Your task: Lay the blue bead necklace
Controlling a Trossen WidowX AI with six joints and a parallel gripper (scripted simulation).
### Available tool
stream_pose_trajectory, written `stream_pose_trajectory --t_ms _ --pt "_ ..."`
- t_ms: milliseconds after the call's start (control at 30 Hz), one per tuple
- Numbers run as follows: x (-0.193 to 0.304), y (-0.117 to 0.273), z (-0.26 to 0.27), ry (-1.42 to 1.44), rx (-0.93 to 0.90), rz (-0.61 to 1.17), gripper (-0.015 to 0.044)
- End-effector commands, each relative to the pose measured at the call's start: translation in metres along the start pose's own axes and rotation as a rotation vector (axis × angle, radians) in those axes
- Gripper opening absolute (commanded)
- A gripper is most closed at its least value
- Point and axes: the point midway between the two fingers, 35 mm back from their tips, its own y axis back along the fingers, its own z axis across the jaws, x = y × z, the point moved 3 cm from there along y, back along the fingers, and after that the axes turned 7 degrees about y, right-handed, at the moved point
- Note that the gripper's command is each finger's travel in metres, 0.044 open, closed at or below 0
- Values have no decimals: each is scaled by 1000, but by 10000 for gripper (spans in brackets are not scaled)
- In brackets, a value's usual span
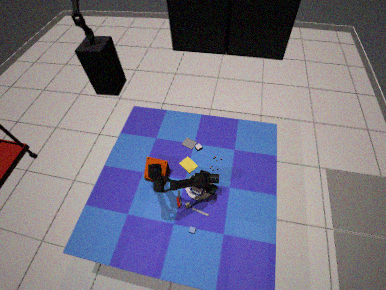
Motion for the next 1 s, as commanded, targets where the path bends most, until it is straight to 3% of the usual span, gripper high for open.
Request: stream_pose_trajectory --t_ms 0,933,967 --pt "0 0 0 0 0 0 120" --pt "-1 -33 2 4 -9 2 120" --pt "-1 -30 1 -3 -7 -3 94"
